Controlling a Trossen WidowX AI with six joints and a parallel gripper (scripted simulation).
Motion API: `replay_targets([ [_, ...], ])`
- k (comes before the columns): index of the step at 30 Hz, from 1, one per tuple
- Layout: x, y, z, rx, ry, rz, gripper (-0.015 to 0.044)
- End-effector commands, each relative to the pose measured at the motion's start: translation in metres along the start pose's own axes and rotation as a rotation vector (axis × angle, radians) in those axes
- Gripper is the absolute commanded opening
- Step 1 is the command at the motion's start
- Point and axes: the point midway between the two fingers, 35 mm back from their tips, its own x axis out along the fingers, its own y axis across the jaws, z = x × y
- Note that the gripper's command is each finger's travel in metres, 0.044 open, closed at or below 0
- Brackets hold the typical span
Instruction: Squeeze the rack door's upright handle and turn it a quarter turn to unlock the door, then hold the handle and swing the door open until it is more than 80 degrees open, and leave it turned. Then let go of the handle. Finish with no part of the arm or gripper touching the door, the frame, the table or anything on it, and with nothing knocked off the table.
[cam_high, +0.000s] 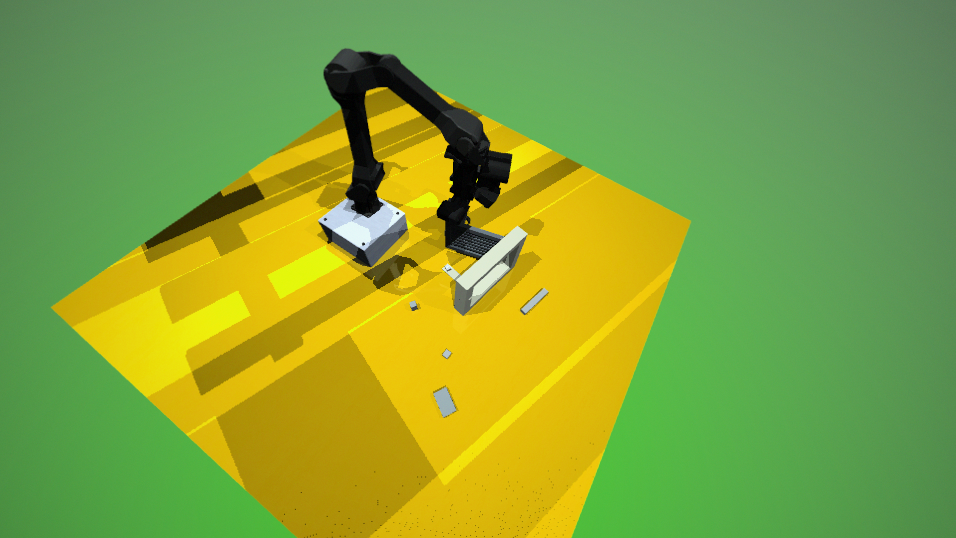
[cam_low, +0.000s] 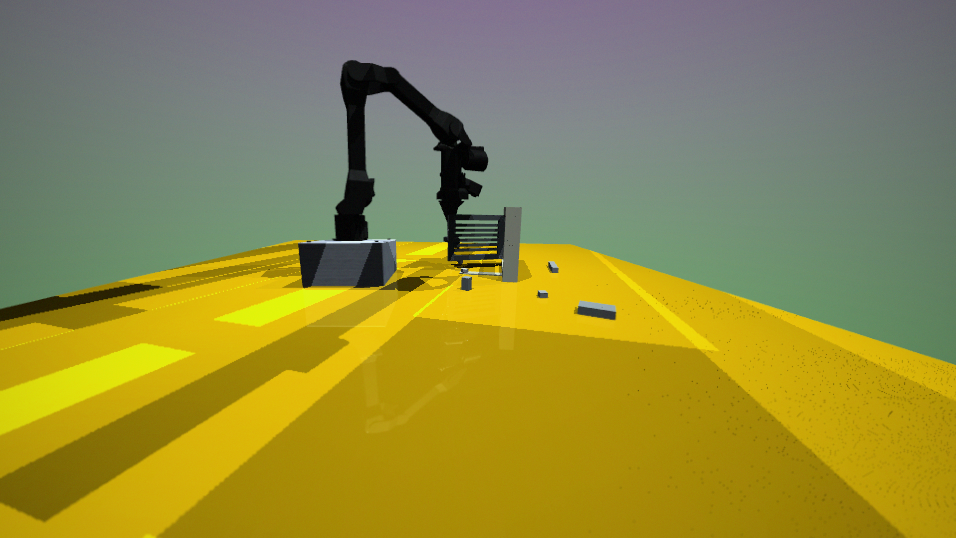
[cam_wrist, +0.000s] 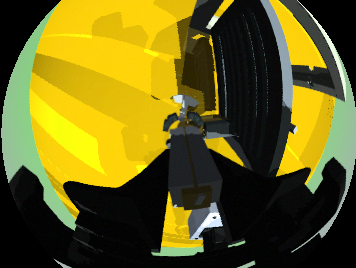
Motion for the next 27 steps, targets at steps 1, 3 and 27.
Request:
replay_targets([
  [1, 0.000, 0.005, 0.003, 0.092, 0.004, -0.010, 0.0027],
  [3, 0.000, 0.009, 0.004, 0.120, 0.004, -0.009, 0.0027],
  [27, 0.000, 0.058, 0.028, 0.487, 0.001, -0.004, 0.0027],
])
